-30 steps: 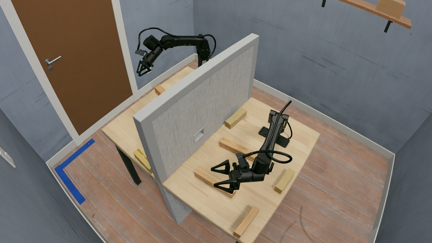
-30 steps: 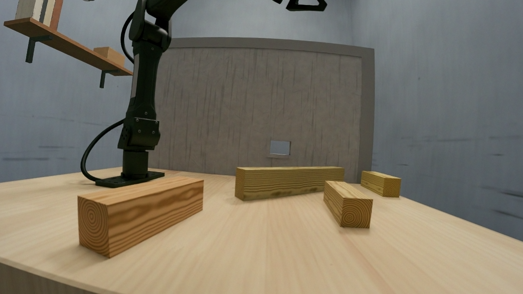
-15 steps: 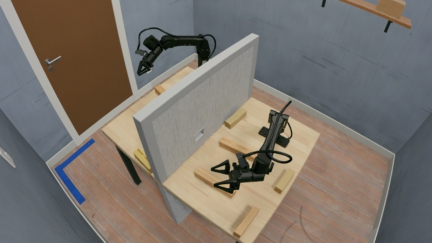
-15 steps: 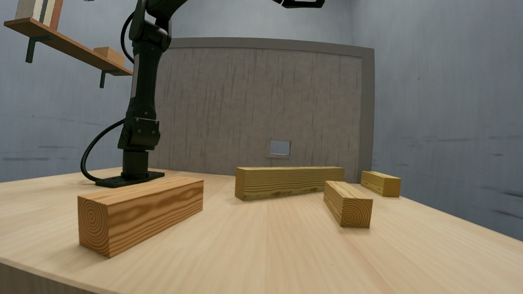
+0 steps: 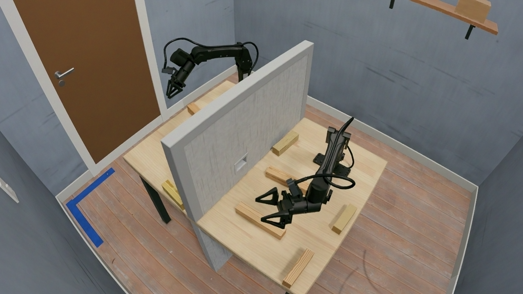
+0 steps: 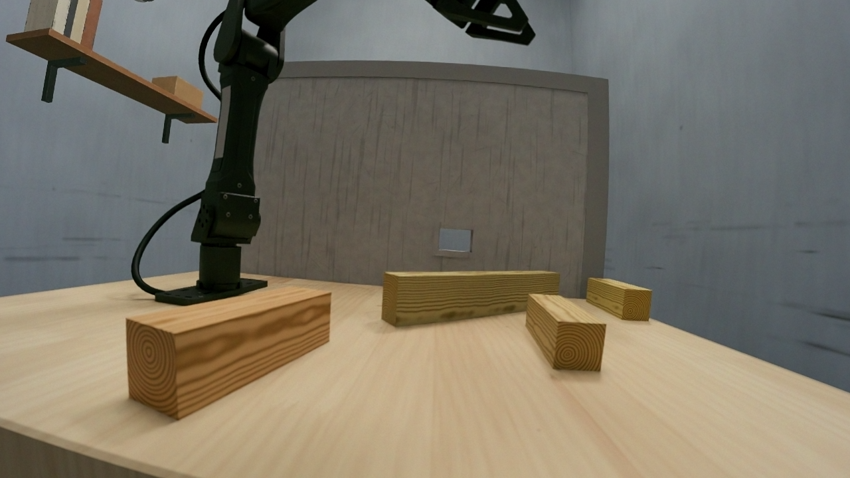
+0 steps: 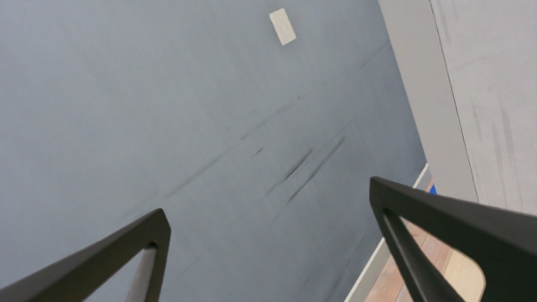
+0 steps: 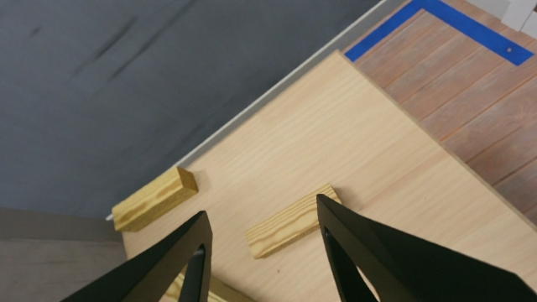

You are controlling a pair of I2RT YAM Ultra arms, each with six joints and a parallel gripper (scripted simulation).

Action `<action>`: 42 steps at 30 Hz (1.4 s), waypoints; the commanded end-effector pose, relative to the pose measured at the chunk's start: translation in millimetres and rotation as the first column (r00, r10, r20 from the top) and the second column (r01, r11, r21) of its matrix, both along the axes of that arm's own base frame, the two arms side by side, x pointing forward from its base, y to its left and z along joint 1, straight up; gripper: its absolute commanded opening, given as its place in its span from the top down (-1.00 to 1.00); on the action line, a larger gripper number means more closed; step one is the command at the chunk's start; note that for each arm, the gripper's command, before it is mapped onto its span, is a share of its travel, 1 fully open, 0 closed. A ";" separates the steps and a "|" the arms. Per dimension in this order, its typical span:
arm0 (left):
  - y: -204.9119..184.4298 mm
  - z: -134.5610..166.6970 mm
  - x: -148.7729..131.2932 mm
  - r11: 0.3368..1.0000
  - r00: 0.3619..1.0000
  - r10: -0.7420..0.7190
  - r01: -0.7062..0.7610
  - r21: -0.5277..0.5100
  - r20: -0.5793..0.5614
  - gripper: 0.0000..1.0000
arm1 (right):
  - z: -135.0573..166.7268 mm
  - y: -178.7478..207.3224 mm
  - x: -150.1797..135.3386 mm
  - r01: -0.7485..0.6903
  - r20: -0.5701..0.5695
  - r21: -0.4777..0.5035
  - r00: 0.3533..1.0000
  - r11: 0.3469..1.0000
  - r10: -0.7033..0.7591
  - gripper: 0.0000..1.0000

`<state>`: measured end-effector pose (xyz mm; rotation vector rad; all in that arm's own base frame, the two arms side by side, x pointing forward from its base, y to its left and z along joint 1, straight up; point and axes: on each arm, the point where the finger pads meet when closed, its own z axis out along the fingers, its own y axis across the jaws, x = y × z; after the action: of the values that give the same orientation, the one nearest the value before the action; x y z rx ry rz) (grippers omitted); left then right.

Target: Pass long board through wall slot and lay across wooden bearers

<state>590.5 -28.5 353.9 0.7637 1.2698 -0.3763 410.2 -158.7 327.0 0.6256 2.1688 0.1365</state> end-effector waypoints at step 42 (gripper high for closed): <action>30.9 84.1 -224.2 0.693 0.721 0.647 -0.692 -0.203 -0.247 -1.00 | -215.0 199.9 14.6 -0.905 -0.753 0.102 0.201 0.413 0.626 -0.05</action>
<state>378.6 -0.5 410.0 -0.0019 1.5705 -0.0021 420.6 37.4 101.6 -0.9892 2.9799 -0.0023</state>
